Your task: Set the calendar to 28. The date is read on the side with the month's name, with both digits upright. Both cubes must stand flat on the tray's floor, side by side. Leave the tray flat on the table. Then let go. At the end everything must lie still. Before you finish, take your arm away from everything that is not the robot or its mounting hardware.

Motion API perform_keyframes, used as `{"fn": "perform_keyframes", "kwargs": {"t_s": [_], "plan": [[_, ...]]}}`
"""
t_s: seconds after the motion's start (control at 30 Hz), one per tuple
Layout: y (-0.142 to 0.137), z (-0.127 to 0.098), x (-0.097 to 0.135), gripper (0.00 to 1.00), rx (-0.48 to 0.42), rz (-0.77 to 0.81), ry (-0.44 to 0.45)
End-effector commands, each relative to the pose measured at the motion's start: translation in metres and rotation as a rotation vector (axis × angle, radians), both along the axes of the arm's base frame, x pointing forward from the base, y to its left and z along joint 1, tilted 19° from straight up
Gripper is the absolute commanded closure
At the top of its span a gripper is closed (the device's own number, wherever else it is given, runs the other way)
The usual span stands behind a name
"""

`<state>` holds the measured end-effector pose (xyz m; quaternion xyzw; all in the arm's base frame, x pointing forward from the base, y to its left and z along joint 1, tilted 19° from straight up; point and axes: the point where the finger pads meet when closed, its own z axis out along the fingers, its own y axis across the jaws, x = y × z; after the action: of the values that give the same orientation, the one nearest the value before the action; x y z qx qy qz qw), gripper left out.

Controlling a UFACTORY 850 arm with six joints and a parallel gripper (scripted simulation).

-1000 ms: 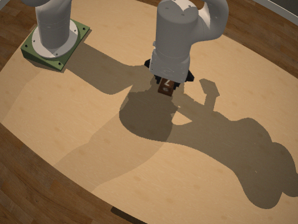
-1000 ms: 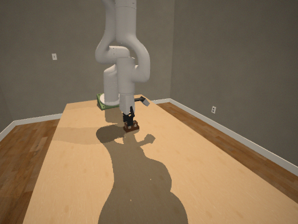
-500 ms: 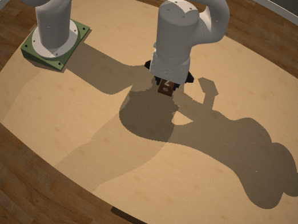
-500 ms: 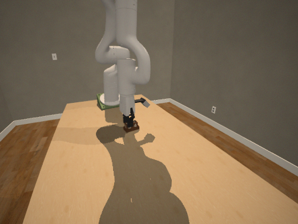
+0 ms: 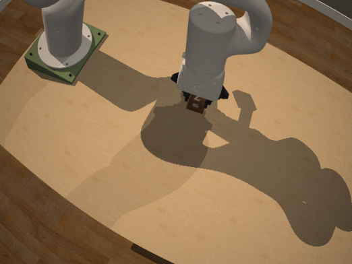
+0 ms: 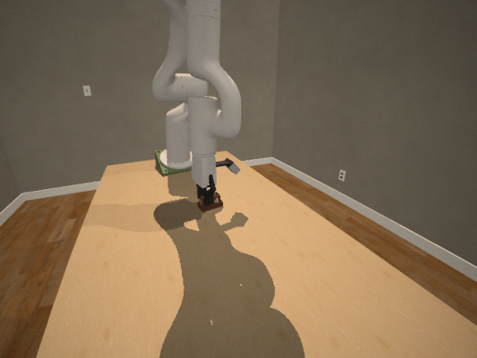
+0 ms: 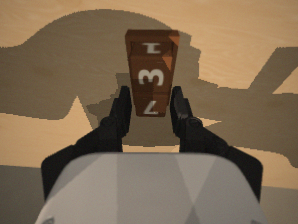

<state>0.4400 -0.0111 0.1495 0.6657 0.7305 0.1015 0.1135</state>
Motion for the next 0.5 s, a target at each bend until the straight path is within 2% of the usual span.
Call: {"fn": "perform_keyframes", "kwargs": {"t_s": [0.0,0.47], "plan": [[-0.0001,-0.0023,0.0013,0.51,0.017,0.006,-0.028],[-0.0001,-0.0035,0.0017,0.51,0.017,0.006,-0.028]]}}
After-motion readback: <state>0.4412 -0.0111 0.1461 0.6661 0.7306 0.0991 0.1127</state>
